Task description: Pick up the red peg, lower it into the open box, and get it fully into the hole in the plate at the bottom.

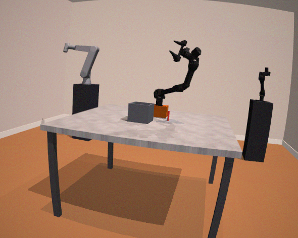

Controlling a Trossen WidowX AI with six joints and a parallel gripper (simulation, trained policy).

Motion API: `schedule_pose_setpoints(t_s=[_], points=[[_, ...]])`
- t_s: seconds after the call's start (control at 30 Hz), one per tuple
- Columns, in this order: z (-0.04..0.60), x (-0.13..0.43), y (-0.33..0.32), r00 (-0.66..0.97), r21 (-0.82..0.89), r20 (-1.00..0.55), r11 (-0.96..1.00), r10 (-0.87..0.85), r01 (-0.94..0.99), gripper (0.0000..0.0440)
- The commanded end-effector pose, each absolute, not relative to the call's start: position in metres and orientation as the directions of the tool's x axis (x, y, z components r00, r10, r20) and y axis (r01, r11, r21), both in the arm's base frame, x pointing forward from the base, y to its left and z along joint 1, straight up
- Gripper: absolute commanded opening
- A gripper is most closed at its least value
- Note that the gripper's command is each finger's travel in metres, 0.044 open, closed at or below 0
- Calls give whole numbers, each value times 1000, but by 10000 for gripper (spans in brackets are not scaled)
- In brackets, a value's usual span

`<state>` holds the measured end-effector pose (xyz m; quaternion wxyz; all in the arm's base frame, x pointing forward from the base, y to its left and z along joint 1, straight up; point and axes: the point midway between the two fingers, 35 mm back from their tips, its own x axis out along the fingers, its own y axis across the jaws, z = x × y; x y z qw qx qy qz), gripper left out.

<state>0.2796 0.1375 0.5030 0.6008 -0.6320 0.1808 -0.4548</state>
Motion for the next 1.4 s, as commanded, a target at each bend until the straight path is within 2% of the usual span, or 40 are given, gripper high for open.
schedule_pose_setpoints(t_s=[0.0, 0.33, 0.67, 1.0, 1.37], points=[[515, 256, 136, 531, -903, 356, -138, -769, 406, 439], [536, 196, 131, 596, -795, 333, 122, -731, 595, 438], [549, 147, 111, 661, -611, 291, 397, -692, 685, 437], [556, 113, 81, 734, -369, 235, 640, -637, 674, 436], [554, 95, 43, 817, -61, 152, 820, -556, 569, 436]])
